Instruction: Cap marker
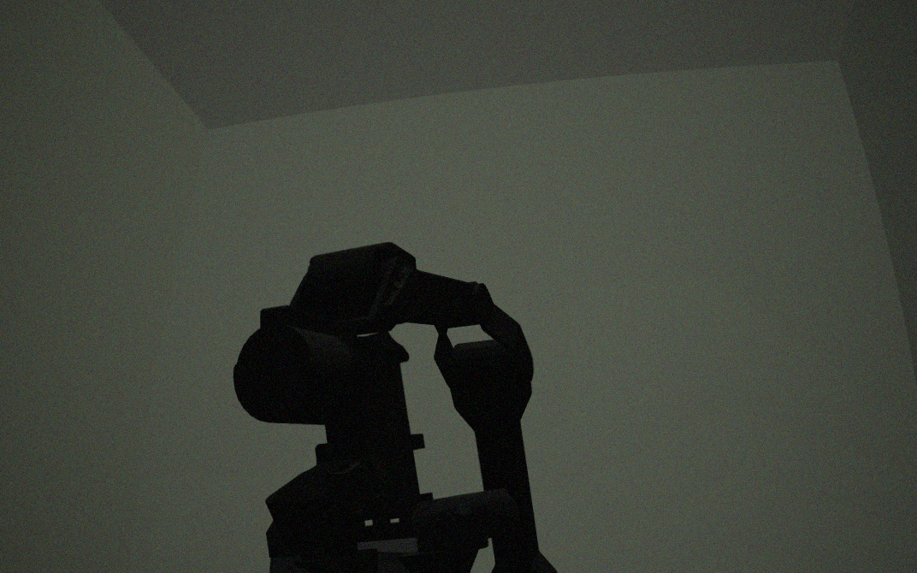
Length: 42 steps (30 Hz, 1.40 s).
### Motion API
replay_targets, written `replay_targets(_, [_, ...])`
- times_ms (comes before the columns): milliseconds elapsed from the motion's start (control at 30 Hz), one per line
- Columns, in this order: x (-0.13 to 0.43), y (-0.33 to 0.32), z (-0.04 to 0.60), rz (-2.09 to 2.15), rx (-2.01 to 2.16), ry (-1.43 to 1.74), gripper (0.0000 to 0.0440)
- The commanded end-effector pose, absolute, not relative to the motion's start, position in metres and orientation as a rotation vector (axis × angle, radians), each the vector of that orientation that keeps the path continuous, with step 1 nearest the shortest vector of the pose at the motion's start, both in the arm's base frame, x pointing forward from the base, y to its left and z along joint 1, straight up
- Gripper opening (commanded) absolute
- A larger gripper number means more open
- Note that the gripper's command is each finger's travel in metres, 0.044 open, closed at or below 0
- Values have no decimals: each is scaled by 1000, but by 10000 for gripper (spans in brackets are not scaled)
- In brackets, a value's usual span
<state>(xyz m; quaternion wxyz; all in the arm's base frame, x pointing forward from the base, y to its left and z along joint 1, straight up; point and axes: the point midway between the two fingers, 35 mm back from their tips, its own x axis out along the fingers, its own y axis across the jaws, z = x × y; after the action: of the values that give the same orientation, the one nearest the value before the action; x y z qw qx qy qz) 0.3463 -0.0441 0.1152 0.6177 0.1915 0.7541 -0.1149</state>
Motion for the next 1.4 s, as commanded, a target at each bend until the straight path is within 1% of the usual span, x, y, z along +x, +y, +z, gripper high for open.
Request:
replay_targets(0, [343,-43,104,-260,410,1761,296])
replay_targets(500, [337,-41,67,-231,298,1798,266])
replay_targets(600, [336,-40,62,-227,278,1796,250])
replay_targets(633, [336,-40,61,-225,272,1795,241])
replay_targets(667, [336,-40,60,-225,265,1792,221])
replay_targets(833, [336,-39,66,-225,241,1763,90])
replay_targets(867, [337,-39,70,-224,237,1752,81])
replay_targets(1133, [343,-33,101,-210,192,1665,64])
replay_targets(1367, [344,-14,127,-179,168,1623,66])
